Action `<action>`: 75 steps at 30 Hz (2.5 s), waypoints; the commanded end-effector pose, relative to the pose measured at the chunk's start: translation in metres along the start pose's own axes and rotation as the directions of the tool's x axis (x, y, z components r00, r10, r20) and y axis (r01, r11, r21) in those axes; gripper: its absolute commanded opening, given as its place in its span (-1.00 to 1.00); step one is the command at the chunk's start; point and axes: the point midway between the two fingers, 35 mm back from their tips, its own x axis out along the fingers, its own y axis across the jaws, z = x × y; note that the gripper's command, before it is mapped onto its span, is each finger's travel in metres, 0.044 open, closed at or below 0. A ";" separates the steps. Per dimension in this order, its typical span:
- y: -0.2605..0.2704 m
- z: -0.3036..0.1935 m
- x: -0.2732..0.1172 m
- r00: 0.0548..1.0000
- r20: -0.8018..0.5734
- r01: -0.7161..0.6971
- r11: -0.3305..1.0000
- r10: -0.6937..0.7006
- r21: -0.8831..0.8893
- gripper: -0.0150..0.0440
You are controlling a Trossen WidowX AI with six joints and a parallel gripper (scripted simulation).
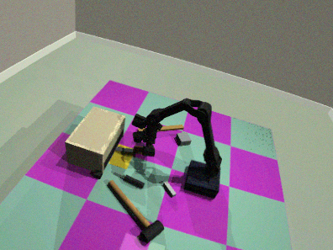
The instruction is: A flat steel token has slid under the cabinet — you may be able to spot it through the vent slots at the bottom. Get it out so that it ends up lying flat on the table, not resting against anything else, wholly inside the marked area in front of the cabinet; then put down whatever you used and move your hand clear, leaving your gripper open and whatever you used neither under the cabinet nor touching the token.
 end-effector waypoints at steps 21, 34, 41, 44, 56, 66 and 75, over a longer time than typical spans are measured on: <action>-0.001 -0.028 0.001 1.000 -0.003 -0.001 1.000 0.001 -0.006 -0.49; -0.001 -0.044 0.001 1.000 -0.004 -0.001 1.000 0.001 -0.006 -0.49; -0.001 -0.052 0.001 1.000 -0.005 -0.001 1.000 0.001 -0.006 -0.49; -0.002 -0.056 0.002 1.000 -0.005 -0.001 1.000 0.001 -0.006 -0.49; -0.002 -0.071 0.002 1.000 -0.006 -0.001 1.000 0.001 -0.006 -0.49; -0.003 -0.084 0.002 1.000 -0.007 -0.001 1.000 0.001 -0.006 -0.49; -0.003 -0.096 0.002 1.000 -0.008 -0.001 1.000 0.001 -0.006 -0.49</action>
